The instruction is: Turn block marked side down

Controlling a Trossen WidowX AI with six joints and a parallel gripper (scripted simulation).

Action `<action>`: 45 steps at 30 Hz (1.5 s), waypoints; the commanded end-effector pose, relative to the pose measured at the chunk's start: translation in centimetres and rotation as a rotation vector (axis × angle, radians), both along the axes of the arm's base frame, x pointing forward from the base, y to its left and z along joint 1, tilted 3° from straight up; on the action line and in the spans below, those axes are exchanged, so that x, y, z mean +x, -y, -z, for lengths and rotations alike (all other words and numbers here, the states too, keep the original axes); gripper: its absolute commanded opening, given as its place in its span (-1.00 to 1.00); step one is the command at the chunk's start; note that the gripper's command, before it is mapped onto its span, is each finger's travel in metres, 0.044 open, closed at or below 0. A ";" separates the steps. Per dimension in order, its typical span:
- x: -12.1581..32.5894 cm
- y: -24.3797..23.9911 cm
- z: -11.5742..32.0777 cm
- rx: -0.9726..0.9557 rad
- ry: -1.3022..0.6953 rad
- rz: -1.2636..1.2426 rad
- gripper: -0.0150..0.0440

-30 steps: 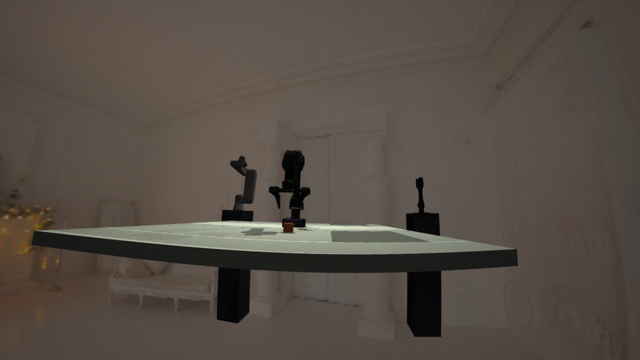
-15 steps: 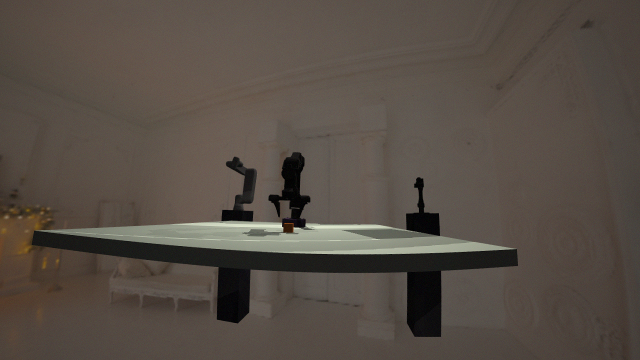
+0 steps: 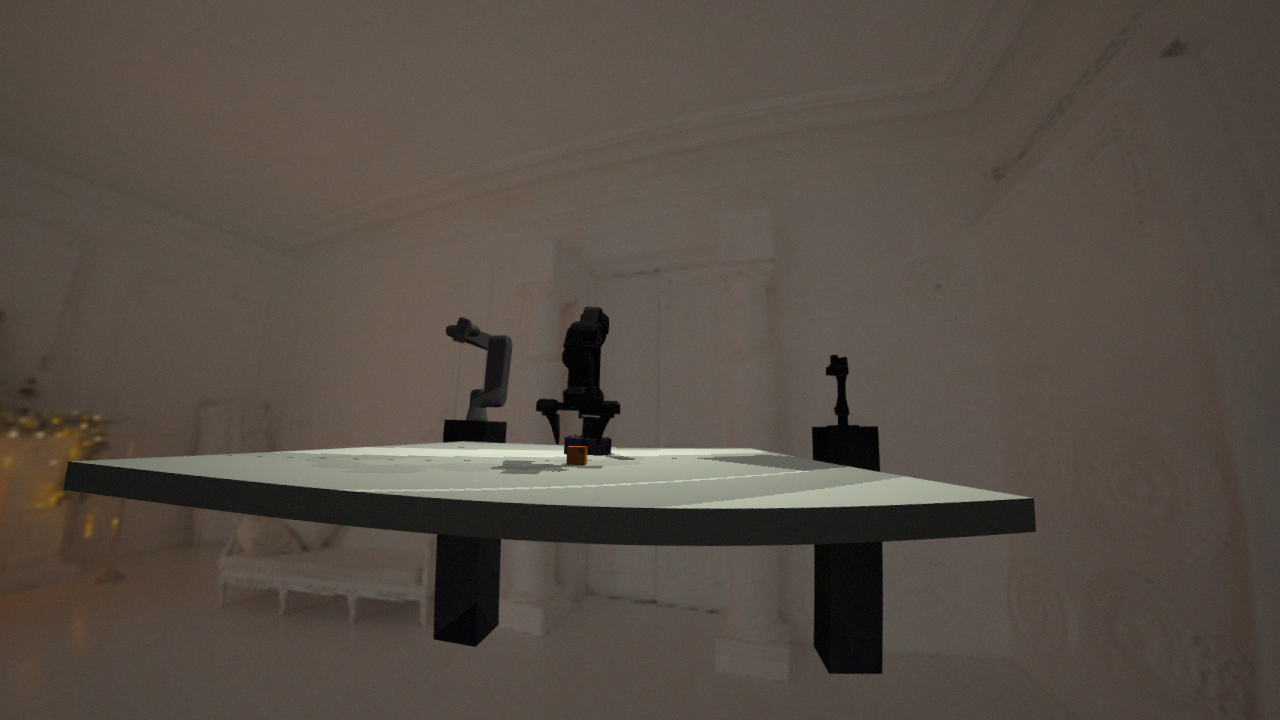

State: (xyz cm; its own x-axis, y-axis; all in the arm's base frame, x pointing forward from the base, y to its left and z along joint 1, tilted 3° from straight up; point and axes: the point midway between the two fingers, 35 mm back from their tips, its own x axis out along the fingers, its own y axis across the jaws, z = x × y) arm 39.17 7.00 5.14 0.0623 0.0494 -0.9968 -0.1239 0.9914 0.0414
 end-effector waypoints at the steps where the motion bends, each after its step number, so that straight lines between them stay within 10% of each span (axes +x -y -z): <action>1: -0.1 -0.1 0.9 0.004 -0.006 0.003 1.00; 10: -0.1 -0.2 2.1 0.004 -0.006 0.003 1.00; 21: -0.1 -0.2 2.1 0.004 -0.006 0.003 0.02; 45: -0.2 0.0 -0.9 0.004 -0.006 0.003 -0.49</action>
